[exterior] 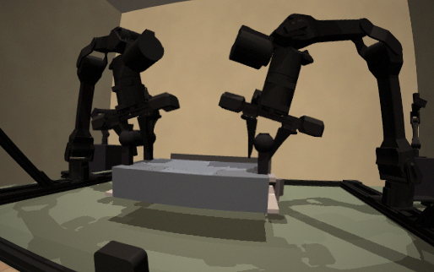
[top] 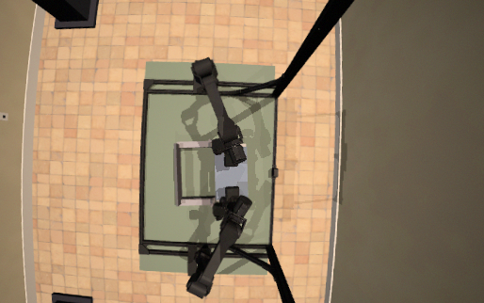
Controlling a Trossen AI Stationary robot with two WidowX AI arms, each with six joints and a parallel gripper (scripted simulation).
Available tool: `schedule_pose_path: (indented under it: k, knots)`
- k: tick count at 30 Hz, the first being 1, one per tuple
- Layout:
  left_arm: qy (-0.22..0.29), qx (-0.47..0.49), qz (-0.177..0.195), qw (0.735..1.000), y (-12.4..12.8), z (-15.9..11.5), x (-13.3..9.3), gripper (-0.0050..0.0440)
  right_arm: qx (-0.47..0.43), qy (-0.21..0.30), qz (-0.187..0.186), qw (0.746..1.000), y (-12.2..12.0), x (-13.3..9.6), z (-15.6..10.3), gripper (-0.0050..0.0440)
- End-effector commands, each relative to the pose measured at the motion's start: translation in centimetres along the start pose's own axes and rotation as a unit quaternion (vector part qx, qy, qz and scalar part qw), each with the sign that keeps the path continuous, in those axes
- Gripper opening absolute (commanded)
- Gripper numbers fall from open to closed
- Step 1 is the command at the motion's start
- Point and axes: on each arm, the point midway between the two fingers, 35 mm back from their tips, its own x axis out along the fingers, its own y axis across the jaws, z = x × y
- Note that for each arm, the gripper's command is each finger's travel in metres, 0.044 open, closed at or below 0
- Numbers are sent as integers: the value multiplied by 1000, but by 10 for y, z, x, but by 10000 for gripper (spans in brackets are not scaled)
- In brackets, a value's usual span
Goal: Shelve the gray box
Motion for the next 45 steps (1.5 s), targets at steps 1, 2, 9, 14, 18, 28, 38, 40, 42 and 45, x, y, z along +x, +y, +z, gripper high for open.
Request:
schedule_pose_path:
  k: [1,2,9,14,18,28,38,40,42,45]
  knots:
    - [4,-3,-14,1000,-2,3,-8,0,-1,3,16,1000,3,-8,2,0]
    - [4,-3,-14,1000,-2,4,-8,0,-1,3,16,1000,3,-8,3,0]
    - [4,-3,-14,1000,-2,9,-7,0,-1,3,16,1000,3,-7,9,0]
    - [4,-3,-14,1000,-2,15,-6,0,-1,3,16,1000,3,-6,14,0]
    - [4,-3,-14,1000,-2,19,-6,0,-1,3,16,1000,3,-5,19,0]
    - [4,-3,-14,1000,-2,28,-5,0,-1,3,16,1000,3,-5,28,0]
    - [4,-3,-14,1000,-1,37,-4,0,-1,3,16,1000,2,-4,37,0]
    - [4,-3,-14,1000,-1,39,-4,0,-1,3,16,1000,2,-4,39,0]
    - [4,-3,-14,1000,-1,42,-4,0,-1,3,16,1000,2,-4,41,0]
    - [4,-3,-14,1000,-1,45,-3,0,-1,3,16,1000,2,-3,45,0]
